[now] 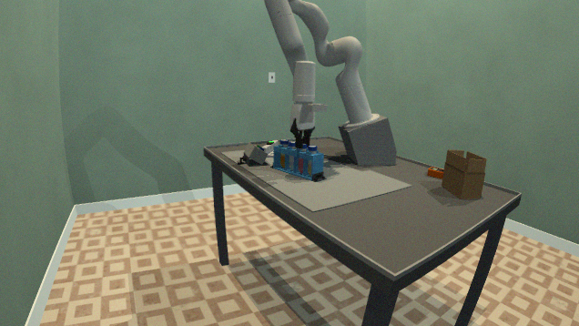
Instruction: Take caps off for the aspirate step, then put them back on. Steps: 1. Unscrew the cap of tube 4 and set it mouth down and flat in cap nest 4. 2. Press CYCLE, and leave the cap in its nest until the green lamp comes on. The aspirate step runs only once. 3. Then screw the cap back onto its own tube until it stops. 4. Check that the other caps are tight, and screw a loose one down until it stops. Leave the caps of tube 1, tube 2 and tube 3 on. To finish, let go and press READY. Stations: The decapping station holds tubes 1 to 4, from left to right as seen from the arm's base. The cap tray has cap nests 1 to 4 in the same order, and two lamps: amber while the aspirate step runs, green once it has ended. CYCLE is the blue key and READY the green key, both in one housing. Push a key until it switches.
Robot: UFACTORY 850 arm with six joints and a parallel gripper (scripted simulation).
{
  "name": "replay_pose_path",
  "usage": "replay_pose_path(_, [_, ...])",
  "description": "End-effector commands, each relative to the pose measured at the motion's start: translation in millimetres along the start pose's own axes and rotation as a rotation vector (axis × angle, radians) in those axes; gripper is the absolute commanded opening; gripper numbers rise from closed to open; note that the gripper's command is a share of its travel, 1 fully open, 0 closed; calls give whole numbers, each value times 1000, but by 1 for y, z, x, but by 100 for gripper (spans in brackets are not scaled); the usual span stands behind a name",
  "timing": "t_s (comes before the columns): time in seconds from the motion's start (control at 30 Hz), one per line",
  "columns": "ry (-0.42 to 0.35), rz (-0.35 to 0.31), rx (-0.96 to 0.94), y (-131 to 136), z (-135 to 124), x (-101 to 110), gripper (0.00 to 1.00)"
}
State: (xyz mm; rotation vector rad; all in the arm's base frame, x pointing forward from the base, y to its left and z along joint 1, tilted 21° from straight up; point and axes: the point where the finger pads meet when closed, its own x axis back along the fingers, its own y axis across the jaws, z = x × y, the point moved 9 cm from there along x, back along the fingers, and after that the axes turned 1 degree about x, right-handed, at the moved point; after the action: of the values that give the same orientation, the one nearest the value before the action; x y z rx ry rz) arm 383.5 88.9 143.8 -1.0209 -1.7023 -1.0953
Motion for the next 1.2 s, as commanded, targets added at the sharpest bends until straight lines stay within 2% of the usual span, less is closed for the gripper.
replay_pose_path(0.0, [3,-8,-115,0,0,0,0])
replay_pose_path(0.4, [4,-7,-315,0,0,0,0])
replay_pose_path(0.57, [4,-7,-324,0,0,0,0])
replay_pose_path(0.6, [4,-7,-324,0,0,0,46])
replay_pose_path(1.0, [4,-7,-324,0,0,0,46])
replay_pose_path(1.17, [4,-7,-324,-1,0,15,46])
